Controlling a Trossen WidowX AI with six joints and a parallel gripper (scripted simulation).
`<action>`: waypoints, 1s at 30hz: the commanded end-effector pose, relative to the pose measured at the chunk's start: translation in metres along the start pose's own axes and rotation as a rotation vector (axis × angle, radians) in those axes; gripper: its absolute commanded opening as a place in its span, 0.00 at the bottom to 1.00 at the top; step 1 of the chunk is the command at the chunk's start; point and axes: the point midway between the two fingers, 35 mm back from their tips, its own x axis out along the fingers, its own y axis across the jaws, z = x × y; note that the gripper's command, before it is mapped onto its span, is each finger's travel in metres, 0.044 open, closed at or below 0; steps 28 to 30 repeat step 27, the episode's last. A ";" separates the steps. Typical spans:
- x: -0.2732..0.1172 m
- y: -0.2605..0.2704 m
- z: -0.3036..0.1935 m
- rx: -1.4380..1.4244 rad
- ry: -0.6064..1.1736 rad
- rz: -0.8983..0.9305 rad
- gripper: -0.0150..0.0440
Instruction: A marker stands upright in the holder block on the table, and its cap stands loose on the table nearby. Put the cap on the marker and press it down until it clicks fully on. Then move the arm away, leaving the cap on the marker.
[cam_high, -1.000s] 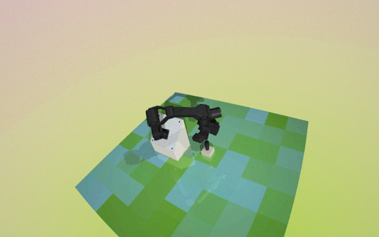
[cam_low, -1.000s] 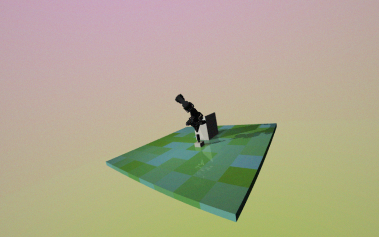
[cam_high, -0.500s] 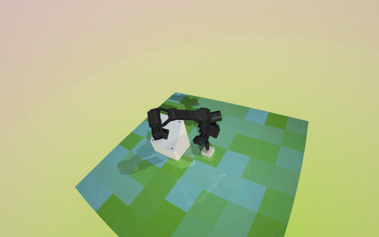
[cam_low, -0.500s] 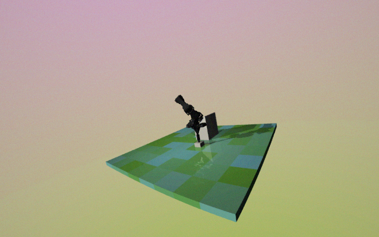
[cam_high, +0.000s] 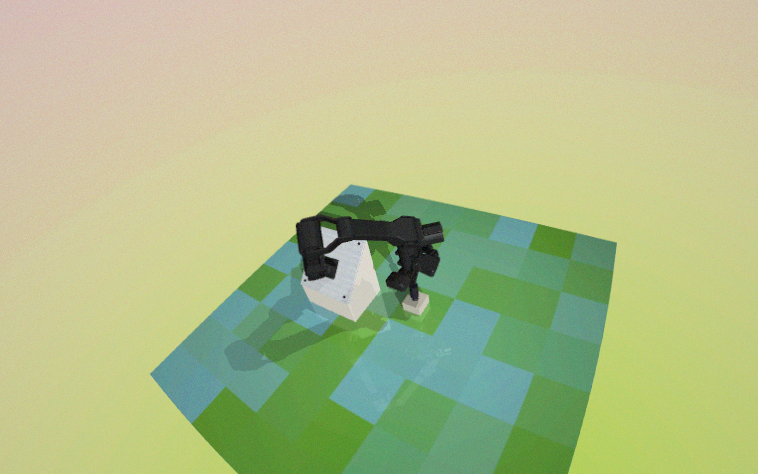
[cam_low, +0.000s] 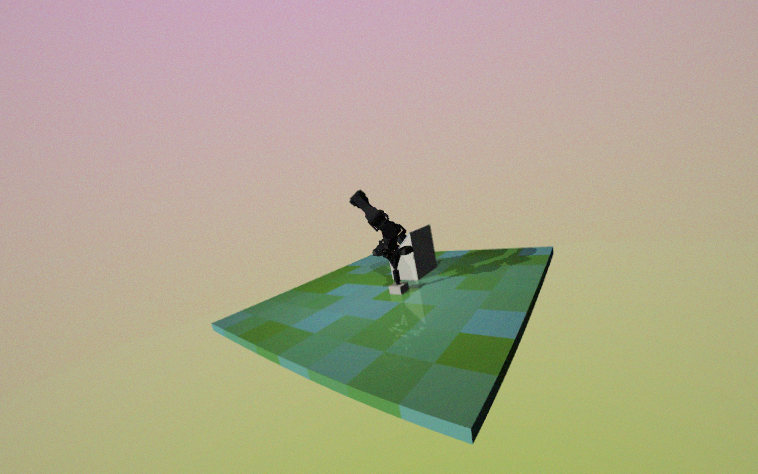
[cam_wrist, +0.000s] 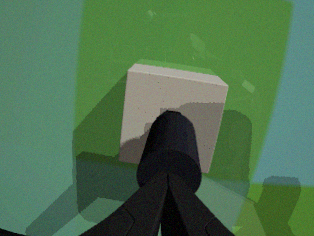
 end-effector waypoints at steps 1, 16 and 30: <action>-0.039 0.004 0.005 0.009 -0.011 0.013 0.25; -0.085 0.002 0.001 0.008 -0.009 0.012 0.61; -0.085 0.002 0.001 0.008 -0.009 0.012 1.00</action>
